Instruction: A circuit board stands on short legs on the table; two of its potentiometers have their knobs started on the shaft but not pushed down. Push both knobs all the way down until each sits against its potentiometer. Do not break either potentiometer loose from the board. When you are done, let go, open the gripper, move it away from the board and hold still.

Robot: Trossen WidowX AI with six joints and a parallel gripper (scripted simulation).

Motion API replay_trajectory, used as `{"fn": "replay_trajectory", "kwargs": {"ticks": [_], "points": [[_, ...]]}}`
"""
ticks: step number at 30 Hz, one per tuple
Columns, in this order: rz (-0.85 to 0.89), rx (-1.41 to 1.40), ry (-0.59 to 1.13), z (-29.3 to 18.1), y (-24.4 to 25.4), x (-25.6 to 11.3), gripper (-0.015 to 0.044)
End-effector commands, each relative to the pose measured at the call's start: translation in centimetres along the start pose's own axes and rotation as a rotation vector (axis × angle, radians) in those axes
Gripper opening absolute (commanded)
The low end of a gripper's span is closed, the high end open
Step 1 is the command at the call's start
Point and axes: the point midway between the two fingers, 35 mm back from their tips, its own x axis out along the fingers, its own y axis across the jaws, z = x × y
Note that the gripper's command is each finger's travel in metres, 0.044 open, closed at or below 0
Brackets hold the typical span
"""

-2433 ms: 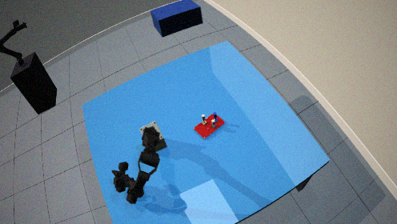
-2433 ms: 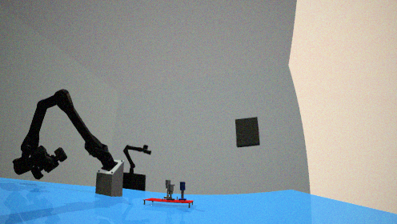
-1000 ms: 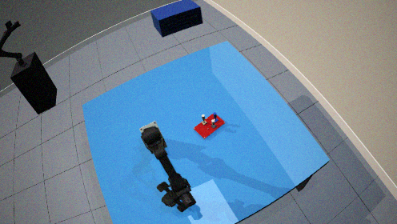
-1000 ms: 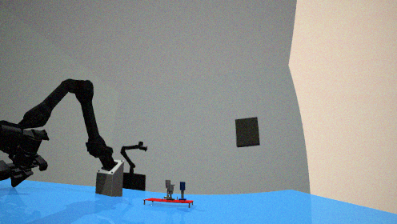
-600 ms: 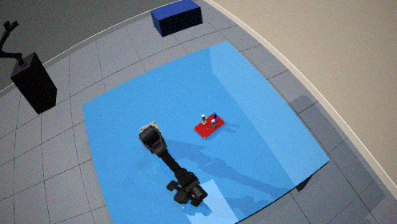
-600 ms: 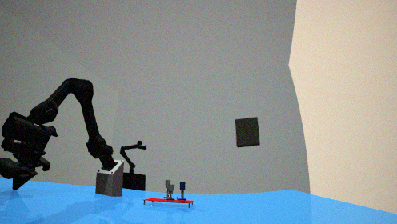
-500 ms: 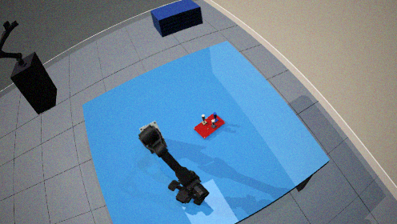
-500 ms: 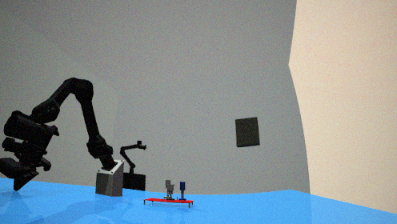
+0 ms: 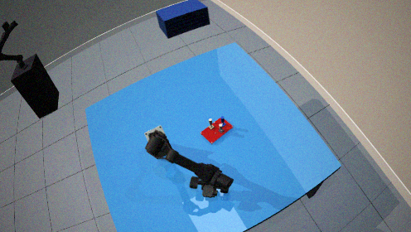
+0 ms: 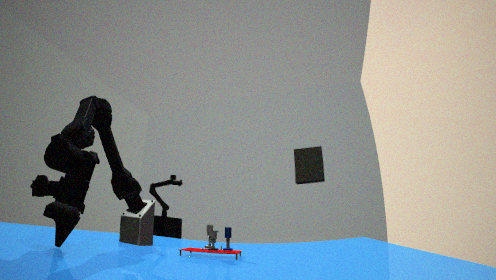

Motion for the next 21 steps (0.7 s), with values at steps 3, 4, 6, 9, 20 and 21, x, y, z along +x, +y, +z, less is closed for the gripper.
{"fn": "replay_trajectory", "kwargs": {"ticks": [3, 4, 6, 9, 20, 21], "points": [[0.030, -0.138, 0.105, -6.3, 2.3, -1.4, 0.0000], [0.034, -0.158, 0.117, -7.2, 2.5, -1.7, 0.0000], [0.038, -0.215, 0.139, -9.3, 2.9, -2.3, 0.0000], [0.045, -0.307, 0.168, -12.5, 3.4, -3.5, 0.0000], [0.097, -0.652, 0.244, -23.5, 2.3, -9.1, 0.0000], [0.100, -0.682, 0.242, -24.3, 2.0, -9.5, 0.0000]]}}
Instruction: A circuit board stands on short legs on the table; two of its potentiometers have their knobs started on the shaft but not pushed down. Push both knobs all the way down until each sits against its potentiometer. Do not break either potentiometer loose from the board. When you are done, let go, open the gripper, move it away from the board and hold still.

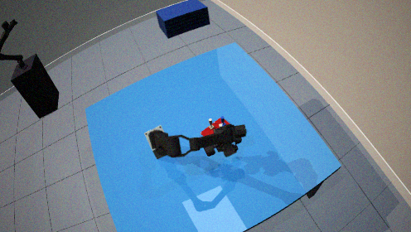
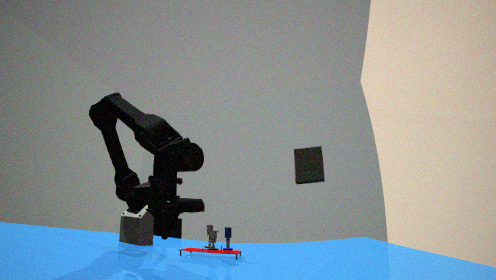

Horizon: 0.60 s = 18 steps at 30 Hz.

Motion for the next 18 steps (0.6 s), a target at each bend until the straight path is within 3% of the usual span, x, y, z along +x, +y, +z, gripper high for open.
{"fn": "replay_trajectory", "kwargs": {"ticks": [1, 18], "points": [[-0.002, -0.111, 0.004, -3.5, 1.3, -0.9, 0.0000], [0.004, -0.634, -0.135, -19.2, 1.8, -6.2, 0.0000]]}}
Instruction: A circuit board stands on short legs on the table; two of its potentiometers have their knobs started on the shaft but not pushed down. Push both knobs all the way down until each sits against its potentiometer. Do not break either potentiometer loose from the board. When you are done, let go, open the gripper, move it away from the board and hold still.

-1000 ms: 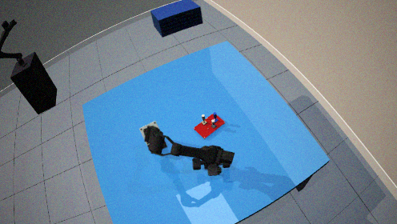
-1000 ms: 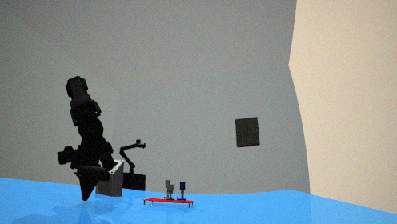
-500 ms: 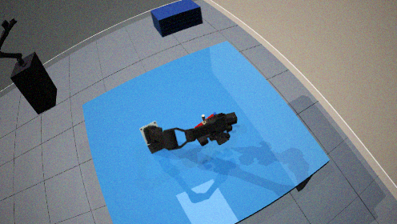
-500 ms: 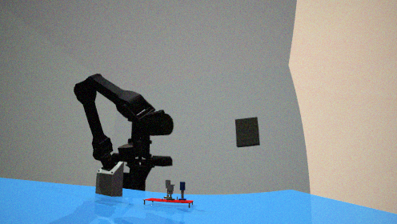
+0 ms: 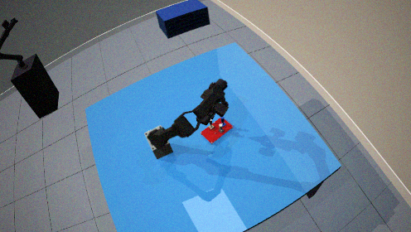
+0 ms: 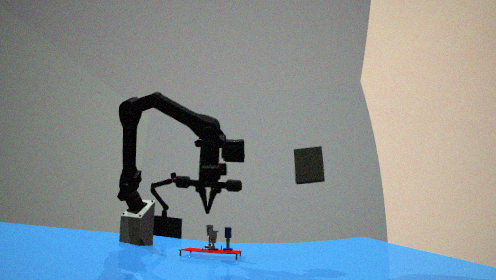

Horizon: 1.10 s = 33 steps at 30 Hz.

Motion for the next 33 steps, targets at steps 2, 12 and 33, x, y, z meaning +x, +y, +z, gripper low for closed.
{"fn": "replay_trajectory", "kwargs": {"ticks": [2, 12, 33], "points": [[-0.005, -0.092, -0.047, -2.5, 1.0, -1.2, 0.0000], [-0.005, -0.091, -0.048, -2.4, 1.0, 0.8, 0.0000], [-0.005, -0.091, -0.049, -2.3, 0.9, 2.8, 0.0000]]}}
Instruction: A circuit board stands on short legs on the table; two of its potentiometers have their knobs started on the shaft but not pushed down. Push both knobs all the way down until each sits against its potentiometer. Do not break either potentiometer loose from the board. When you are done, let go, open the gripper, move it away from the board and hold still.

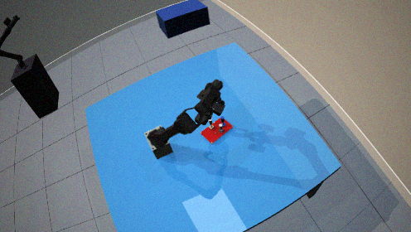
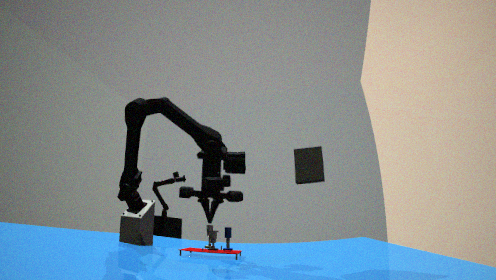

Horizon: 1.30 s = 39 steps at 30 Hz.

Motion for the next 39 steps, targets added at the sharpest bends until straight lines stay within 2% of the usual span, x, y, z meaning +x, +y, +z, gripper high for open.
{"fn": "replay_trajectory", "kwargs": {"ticks": [1, 39], "points": [[-0.001, -0.006, -0.005, 0.03, 0.01, -0.01, 0.0000], [-0.001, -0.006, -0.005, 0.04, 0.01, 0.54, 0.0000]]}}
